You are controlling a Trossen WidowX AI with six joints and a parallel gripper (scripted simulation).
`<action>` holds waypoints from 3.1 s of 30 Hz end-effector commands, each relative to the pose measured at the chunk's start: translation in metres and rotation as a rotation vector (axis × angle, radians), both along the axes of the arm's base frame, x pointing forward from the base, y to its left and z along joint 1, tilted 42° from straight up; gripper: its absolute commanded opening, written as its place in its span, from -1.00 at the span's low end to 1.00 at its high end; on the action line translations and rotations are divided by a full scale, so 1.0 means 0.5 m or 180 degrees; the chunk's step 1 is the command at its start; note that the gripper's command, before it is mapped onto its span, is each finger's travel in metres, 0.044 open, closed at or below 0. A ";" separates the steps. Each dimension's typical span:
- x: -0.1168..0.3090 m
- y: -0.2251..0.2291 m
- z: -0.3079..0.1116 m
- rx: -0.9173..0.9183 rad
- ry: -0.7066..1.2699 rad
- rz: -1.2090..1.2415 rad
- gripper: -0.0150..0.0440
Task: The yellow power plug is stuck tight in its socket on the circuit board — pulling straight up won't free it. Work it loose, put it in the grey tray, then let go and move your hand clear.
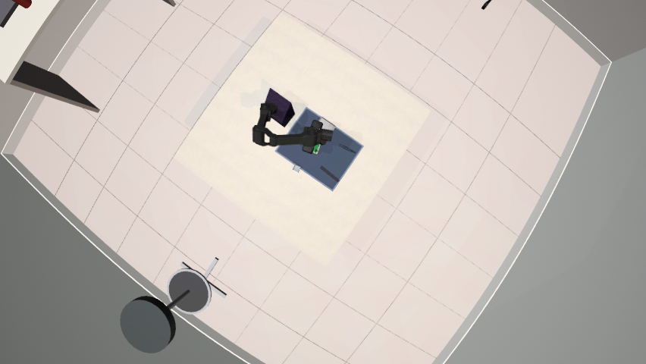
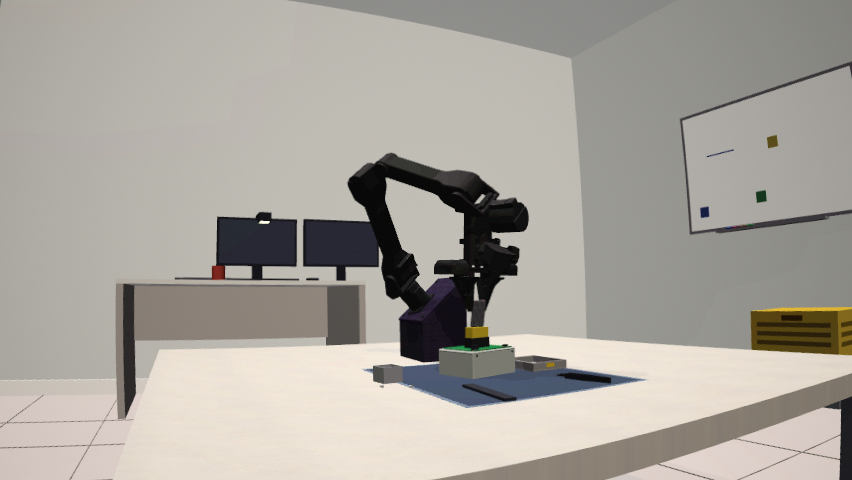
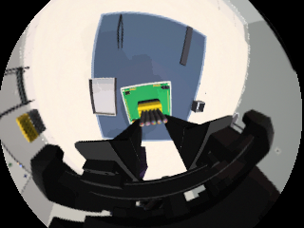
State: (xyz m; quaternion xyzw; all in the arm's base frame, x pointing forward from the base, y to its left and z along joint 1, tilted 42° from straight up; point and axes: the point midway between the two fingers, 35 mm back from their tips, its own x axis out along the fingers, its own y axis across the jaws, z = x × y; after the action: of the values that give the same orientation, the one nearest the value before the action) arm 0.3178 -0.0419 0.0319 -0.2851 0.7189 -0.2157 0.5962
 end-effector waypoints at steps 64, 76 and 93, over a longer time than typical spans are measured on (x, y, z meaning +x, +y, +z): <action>0.001 0.005 -0.017 -0.0234 -0.0086 0.0130 -0.49; 0.007 -0.021 0.011 0.0461 -0.0056 -0.0002 -0.49; 0.000 0.016 -0.016 -0.0372 -0.0092 0.0157 -0.49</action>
State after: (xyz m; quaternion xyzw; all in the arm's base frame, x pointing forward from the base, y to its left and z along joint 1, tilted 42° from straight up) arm 0.3172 -0.0486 0.0184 -0.3136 0.7004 -0.2504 0.5903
